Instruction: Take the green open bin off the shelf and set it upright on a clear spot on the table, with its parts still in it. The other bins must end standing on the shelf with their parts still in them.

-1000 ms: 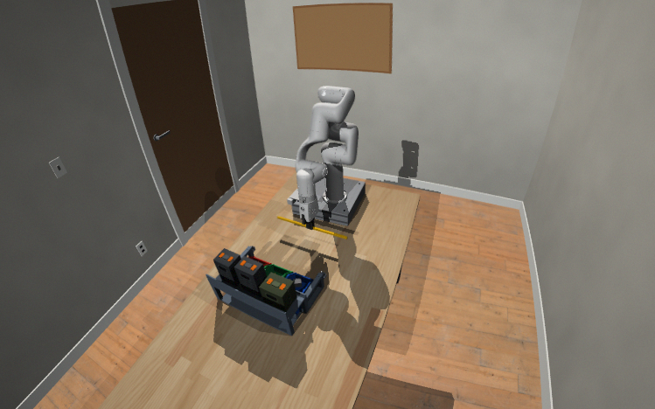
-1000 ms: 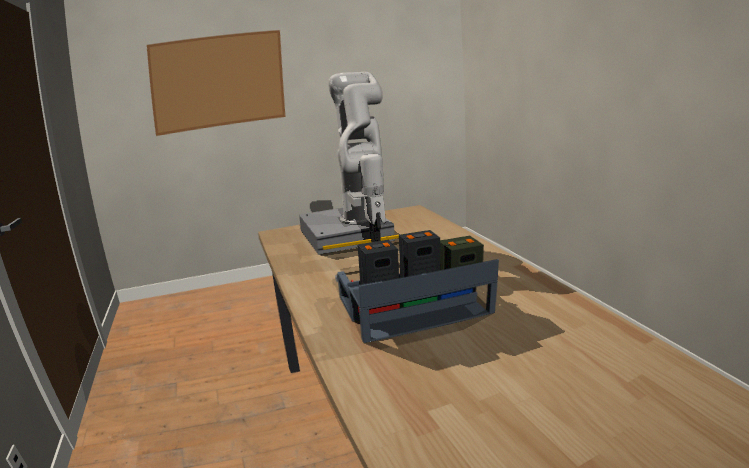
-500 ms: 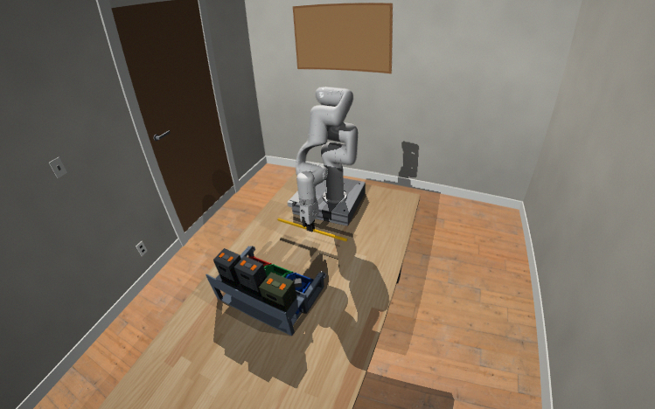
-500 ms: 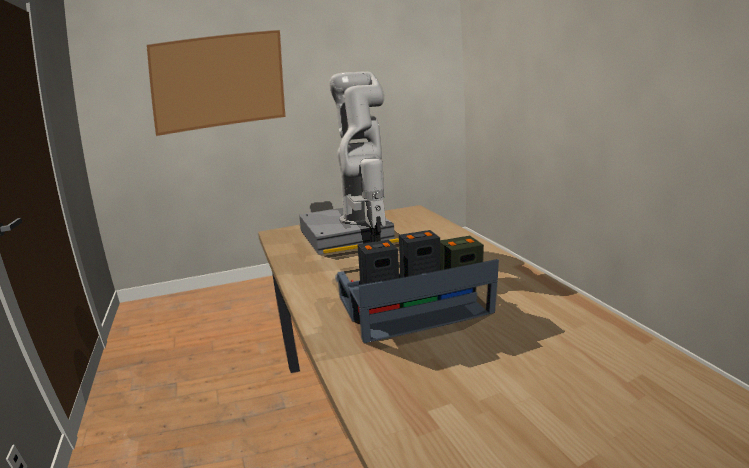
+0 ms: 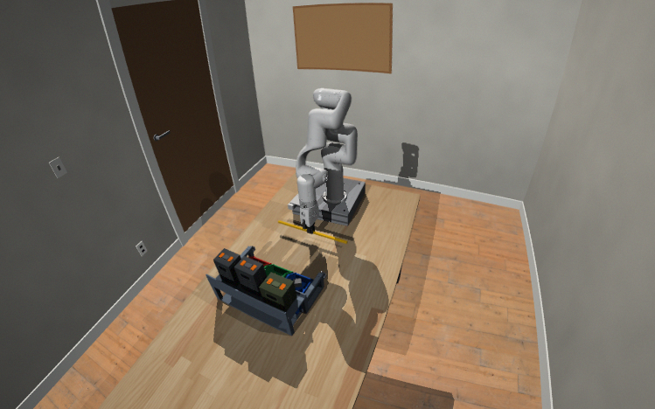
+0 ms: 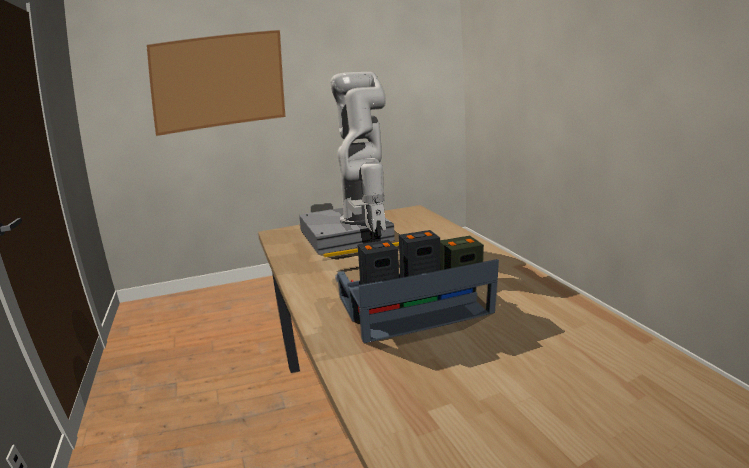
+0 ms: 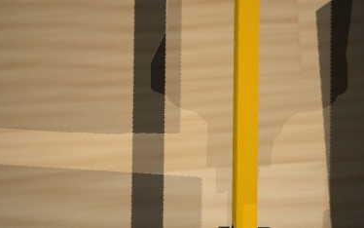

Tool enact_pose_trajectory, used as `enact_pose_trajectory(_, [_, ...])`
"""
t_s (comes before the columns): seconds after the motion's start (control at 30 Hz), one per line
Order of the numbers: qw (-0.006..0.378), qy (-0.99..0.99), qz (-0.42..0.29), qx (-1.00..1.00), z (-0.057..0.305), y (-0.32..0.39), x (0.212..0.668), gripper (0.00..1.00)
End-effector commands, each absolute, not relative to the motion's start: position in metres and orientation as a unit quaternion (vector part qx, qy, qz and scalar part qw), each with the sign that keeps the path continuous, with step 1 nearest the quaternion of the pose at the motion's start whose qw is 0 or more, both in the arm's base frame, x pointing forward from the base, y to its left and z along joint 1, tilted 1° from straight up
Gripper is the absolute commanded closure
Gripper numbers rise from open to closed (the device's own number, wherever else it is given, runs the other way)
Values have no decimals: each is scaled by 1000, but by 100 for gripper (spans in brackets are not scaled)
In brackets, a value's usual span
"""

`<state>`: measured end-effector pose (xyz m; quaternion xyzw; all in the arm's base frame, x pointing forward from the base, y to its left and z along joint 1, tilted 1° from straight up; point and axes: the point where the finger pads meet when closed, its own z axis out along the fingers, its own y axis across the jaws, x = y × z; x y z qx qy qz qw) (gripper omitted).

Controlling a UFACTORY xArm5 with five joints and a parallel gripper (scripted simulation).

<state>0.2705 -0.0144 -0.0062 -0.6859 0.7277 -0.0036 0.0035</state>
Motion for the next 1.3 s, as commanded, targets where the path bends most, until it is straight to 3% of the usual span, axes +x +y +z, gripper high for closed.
enact_pose_trajectory(0.0, [6, 728, -3, -686, -11, -14, 272, 100])
enact_pose_trajectory(1.27, [6, 728, -3, -686, -45, -14, 272, 100])
